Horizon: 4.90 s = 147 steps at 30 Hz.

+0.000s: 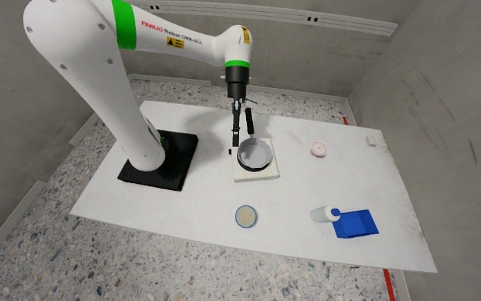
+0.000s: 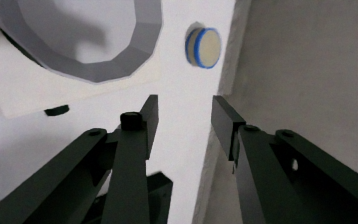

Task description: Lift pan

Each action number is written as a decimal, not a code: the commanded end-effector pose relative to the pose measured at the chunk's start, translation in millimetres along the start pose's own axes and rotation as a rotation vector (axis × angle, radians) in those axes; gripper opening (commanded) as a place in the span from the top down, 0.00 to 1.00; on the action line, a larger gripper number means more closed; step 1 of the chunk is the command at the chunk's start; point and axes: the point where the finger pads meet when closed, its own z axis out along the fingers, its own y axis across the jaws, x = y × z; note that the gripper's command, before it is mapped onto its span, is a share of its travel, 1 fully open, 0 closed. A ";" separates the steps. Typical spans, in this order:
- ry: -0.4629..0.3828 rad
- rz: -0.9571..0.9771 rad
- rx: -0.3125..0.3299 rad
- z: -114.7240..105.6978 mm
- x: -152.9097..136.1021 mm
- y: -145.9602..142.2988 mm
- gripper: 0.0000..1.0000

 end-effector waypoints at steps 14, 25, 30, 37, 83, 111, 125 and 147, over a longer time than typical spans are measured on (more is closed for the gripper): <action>0.412 -0.116 -0.383 -57.1 18.7 -53.9 0.59; 0.729 -0.211 -0.504 -108.4 16.4 -111.9 0.59; 0.890 -0.266 -0.535 -132.8 6.6 -145.7 0.59; 1.007 -0.309 -0.546 -149.1 -4.5 -171.5 0.59; 1.026 -0.317 -0.547 -95.8 -5.0 -229.3 0.59; 1.026 -0.317 -0.547 -79.4 -4.4 -244.8 0.59; 1.026 -0.317 -0.547 -78.5 -2.4 -244.2 0.59; 1.026 -0.317 -0.547 -71.9 12.1 -239.5 0.59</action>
